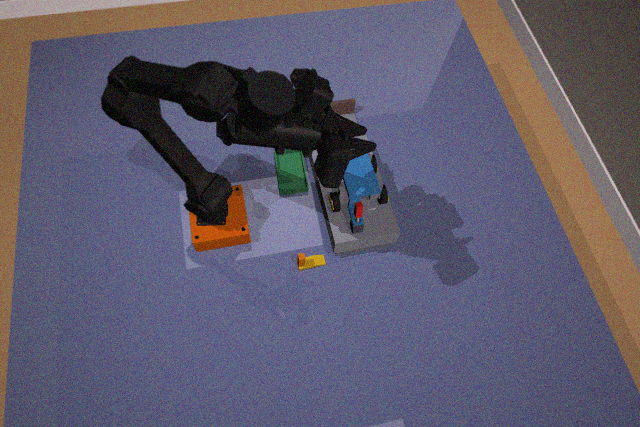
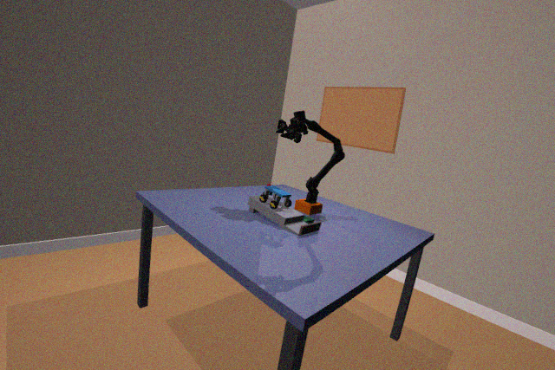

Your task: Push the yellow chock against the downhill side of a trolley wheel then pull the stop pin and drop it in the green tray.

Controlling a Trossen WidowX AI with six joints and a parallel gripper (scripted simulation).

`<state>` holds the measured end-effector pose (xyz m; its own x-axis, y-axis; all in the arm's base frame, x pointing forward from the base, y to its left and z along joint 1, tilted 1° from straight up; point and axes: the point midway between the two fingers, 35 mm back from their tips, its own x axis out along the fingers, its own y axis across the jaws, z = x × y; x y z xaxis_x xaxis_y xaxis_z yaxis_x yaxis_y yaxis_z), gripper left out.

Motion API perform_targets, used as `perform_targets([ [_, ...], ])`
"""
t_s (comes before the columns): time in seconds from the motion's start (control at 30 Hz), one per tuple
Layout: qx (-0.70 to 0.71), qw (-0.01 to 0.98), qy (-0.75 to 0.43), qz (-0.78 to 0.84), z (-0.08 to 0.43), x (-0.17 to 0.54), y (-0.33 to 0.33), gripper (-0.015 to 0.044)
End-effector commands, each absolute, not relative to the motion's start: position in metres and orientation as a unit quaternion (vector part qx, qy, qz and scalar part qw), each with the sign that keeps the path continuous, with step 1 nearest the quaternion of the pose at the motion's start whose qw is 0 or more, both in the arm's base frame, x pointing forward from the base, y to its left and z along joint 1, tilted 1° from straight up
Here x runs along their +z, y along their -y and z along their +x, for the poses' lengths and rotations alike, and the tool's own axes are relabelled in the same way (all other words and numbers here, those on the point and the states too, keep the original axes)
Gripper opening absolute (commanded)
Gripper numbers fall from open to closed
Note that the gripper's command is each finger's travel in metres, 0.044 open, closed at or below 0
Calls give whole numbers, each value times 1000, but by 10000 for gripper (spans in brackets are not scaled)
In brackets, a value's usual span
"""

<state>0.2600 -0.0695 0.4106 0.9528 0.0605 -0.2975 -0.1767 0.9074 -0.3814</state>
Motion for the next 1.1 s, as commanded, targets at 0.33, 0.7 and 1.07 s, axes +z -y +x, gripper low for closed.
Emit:
perform_targets([
  [0.33, 151, 839, -342, -396, 278, 273, 110, 190],
  [0.7, 337, 653, -445, -511, 250, 170, 120, 190],
  [1.07, 545, 453, -443, -548, 203, 103, 116, 190],
])
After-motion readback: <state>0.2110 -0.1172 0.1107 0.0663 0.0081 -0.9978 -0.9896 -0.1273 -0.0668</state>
